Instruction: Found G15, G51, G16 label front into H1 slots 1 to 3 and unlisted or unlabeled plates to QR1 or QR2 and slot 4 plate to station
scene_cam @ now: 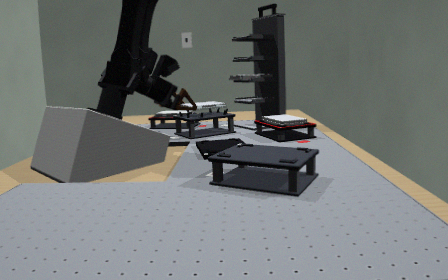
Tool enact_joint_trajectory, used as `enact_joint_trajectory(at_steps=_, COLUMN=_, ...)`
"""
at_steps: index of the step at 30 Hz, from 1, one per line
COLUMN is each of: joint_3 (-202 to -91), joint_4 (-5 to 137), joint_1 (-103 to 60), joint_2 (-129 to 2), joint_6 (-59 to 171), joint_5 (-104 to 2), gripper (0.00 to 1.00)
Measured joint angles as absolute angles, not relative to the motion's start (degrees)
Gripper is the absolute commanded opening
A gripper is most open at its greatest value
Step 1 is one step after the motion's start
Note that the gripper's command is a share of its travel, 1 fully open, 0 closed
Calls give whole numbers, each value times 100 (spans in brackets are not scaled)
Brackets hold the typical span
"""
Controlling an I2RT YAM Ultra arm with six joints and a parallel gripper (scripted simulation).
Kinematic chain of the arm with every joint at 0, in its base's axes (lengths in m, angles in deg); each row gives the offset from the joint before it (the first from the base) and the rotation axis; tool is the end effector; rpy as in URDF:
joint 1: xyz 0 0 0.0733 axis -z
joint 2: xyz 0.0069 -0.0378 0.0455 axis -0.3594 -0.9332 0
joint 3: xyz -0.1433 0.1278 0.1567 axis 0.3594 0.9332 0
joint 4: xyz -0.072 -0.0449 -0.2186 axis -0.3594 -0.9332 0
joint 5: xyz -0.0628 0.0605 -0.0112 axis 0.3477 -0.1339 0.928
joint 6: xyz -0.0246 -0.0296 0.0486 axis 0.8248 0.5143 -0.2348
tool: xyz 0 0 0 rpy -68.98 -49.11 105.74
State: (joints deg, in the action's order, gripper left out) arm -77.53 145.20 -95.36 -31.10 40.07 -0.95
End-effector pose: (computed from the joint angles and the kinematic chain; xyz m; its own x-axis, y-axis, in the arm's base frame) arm 0.0794 0.1535 0.1401 -0.1620 0.0864 -0.9830 -0.3853 0.9116 0.1436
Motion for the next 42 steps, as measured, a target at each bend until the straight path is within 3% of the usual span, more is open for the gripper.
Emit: enact_joint_trajectory(at_steps=42, joint_3=-8092, joint_4=11657, joint_1=-9851, joint_2=-811, joint_6=3891, joint_5=224, gripper=86)
